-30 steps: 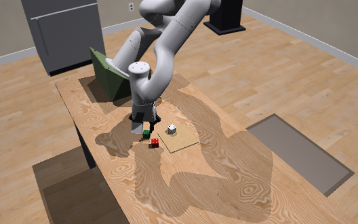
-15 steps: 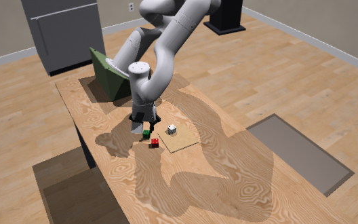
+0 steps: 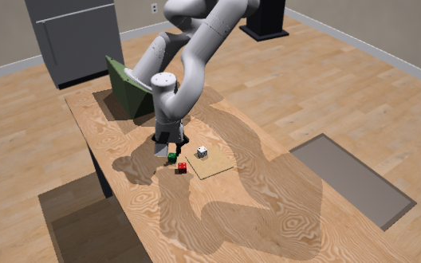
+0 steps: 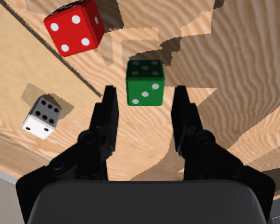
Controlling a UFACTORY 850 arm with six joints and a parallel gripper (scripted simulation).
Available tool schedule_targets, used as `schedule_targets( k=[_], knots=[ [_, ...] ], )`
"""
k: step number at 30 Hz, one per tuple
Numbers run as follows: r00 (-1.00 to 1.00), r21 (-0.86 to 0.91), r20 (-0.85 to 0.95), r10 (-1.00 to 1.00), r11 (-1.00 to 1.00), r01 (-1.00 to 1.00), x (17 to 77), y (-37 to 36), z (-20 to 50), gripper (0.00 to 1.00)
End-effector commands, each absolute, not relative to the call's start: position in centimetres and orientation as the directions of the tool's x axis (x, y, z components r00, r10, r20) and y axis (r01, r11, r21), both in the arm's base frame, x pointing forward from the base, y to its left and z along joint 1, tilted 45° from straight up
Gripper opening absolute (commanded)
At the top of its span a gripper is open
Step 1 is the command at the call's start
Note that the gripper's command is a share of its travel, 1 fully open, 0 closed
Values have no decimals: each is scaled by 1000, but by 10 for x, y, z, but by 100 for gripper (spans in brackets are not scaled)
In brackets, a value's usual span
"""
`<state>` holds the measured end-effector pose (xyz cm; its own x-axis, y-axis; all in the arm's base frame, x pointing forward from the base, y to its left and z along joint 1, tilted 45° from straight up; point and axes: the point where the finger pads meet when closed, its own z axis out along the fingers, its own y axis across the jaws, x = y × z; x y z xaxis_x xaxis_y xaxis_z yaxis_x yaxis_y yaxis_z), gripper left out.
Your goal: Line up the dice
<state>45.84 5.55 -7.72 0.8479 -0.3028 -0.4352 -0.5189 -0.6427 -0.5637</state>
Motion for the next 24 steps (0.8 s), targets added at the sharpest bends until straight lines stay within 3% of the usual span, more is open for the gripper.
schedule_targets(
  k=[1, 24],
  knots=[
    [848, -564, -434, -304, -643, -518, 459, 55, -77, 47],
    [848, -564, -434, -304, -643, -518, 457, 69, -90, 47]
  ],
)
